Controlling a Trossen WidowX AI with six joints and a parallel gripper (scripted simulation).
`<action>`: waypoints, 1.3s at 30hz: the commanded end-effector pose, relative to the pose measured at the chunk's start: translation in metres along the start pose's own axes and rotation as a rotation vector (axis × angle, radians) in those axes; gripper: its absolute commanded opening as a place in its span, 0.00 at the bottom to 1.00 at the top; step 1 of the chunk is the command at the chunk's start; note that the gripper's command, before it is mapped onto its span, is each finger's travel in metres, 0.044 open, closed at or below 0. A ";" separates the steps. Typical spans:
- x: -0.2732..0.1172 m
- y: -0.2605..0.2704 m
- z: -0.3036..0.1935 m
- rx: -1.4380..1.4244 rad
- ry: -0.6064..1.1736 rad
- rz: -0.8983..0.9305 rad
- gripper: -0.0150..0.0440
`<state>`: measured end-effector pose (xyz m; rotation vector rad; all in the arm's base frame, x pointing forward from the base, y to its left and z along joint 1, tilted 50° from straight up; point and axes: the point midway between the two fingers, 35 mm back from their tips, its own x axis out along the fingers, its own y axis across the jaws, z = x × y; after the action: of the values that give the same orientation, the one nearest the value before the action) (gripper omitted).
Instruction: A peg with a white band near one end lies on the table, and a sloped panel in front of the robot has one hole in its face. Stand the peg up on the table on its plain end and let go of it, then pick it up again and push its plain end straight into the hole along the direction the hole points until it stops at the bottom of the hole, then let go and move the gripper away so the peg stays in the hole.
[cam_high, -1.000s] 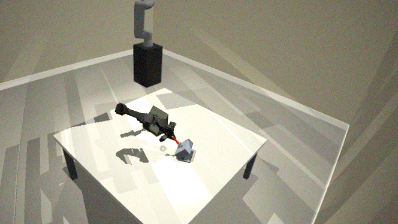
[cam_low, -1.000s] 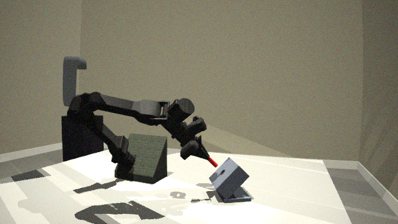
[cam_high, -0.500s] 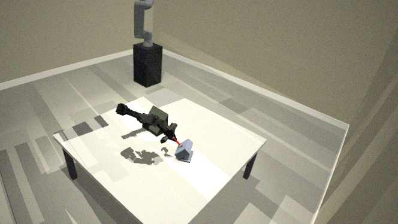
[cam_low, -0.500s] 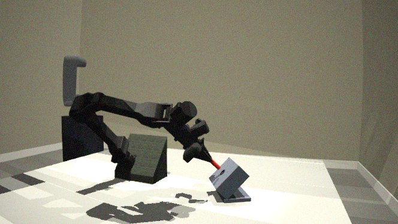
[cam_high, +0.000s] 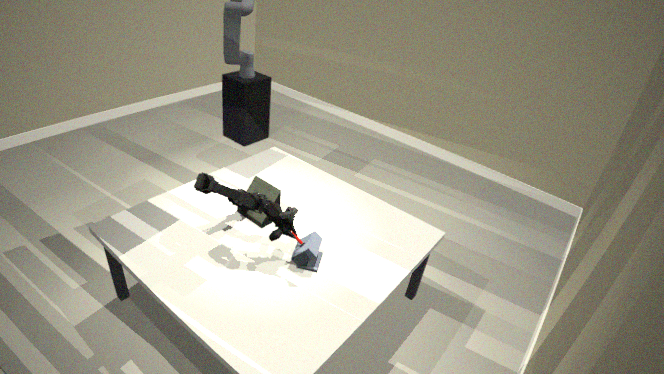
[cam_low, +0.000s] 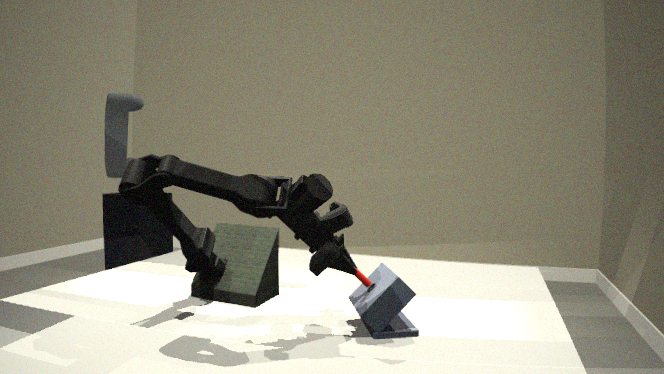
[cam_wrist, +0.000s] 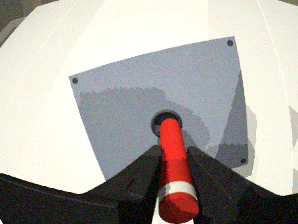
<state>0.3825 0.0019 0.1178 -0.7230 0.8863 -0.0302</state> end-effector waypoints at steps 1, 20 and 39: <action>-0.001 0.000 0.000 0.001 -0.001 -0.001 0.25; 0.001 0.001 -0.001 0.001 -0.001 -0.001 0.25; 0.009 0.003 -0.003 0.001 -0.002 -0.001 0.25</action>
<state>0.3847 0.0003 0.1125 -0.7182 0.8775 -0.0380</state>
